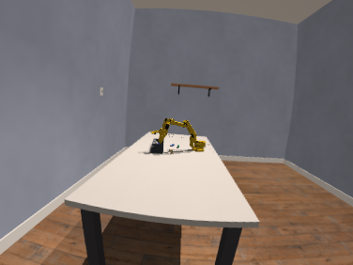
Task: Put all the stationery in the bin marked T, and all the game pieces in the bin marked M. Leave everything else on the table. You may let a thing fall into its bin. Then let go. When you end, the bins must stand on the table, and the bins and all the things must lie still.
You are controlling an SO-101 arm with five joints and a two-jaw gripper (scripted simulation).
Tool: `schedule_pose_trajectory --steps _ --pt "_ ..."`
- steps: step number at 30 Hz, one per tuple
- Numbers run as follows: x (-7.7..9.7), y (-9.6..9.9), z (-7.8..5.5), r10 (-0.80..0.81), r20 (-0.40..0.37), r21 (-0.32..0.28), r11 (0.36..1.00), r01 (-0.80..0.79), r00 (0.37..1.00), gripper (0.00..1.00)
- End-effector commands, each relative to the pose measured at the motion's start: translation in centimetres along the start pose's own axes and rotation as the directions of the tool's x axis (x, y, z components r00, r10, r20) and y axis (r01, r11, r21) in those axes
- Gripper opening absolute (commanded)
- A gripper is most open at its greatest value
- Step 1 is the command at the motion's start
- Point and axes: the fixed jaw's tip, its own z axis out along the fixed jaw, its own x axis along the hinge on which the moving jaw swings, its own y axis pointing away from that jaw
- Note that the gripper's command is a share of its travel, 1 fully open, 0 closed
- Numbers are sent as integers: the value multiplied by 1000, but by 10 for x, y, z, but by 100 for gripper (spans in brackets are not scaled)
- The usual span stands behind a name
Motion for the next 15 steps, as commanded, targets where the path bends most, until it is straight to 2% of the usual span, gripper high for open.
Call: schedule_pose_trajectory --steps 1,7,9,15 --pt "-6 -7 -22 26 69 4 1000 -27 997 17" --pt "8 -28 -40 94 62 25 995 -96 994 17" --pt "8 -28 -40 94 62 25 995 -96 994 17" --pt "37 -54 -64 195 55 56 979 -198 979 17"
